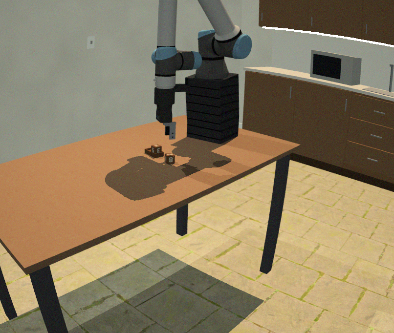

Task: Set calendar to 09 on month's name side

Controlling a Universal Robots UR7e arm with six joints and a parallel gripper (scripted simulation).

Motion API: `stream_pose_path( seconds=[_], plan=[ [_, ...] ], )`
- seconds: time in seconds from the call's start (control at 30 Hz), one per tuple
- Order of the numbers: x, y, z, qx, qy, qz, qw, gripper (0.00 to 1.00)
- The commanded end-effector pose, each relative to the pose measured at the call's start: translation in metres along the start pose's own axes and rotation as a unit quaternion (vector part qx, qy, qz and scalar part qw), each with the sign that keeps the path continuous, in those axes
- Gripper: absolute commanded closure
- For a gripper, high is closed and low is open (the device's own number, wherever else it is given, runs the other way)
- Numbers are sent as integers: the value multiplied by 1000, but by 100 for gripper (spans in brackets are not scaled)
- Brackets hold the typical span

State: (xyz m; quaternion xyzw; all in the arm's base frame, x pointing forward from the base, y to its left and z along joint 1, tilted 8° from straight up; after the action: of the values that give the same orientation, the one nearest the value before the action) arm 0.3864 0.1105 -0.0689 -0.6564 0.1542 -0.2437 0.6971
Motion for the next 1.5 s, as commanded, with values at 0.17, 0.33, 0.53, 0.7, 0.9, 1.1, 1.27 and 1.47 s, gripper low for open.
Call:
stream_pose_path(
  seconds=[0.17, 0.33, 0.53, 0.7, 0.9, 1.1, 1.27, 1.47],
  plan=[
    [0, 0, 0, 0, 0, -1, 1000, 0],
    [0, 0, 0, 0, 0, -1, 1000, 0],
    [-1, 8, -1, 0, 3, 0, 1000, 0],
    [-1, 8, -1, 0, 3, 0, 1000, 10],
    [-1, 8, -1, 0, 3, 0, 1000, 10],
    [-1, 8, -1, 0, 3, 0, 1000, 10],
    [-1, 8, -1, 0, 3, 0, 1000, 10],
    [-1, 8, -1, 0, 3, 0, 1000, 10]
  ],
)
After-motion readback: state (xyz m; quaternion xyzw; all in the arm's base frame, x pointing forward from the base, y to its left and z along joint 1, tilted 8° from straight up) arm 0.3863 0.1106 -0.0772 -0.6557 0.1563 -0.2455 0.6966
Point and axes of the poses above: the point where the finger pads meet when closed, its own y axis out along the fingers, its own z axis across the jaws, x = y × z, the point moved 6 cm from there along -y, back along the fingers, and after that the axes turned 4 degrees about y, right-handed, at the moved point
